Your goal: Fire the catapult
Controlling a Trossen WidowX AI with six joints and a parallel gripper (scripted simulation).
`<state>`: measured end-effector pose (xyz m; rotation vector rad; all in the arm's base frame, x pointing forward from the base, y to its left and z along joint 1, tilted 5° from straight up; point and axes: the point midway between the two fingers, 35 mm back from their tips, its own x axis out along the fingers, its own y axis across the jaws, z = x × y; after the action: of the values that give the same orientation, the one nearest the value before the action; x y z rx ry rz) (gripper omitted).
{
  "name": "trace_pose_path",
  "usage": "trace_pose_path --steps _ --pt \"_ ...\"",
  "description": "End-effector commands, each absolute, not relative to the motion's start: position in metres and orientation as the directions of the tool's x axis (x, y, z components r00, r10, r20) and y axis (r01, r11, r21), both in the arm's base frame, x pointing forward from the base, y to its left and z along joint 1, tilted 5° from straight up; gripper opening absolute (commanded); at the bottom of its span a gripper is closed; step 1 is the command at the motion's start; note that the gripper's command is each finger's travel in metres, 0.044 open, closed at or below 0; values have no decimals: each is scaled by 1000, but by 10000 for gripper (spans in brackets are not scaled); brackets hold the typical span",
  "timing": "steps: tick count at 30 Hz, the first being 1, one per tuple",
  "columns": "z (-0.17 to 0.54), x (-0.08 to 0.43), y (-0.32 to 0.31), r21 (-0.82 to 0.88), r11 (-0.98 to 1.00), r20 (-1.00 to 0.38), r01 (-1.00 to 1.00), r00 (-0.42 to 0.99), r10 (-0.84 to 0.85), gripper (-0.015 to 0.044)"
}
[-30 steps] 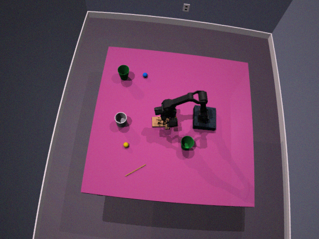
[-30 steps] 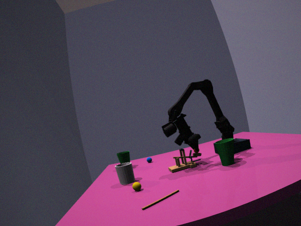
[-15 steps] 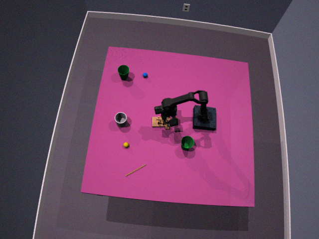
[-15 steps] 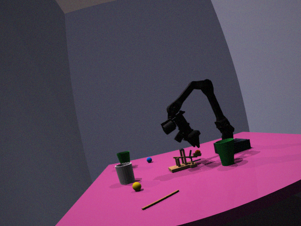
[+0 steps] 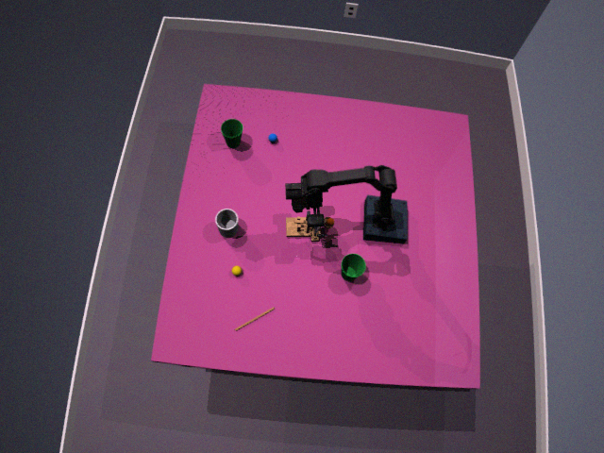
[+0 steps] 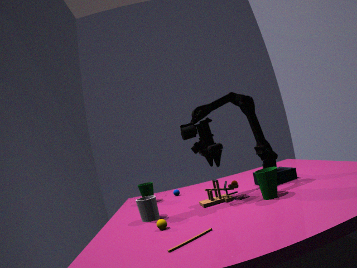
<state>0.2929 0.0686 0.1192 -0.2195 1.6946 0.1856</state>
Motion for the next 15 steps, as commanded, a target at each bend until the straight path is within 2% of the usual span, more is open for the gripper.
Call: trace_pose_path --steps 1,15 --pt "125 334 78 -1 964 -1000 -266 -5 -3 440" --pt "173 471 104 -33 955 -891 -295 441 106 440"
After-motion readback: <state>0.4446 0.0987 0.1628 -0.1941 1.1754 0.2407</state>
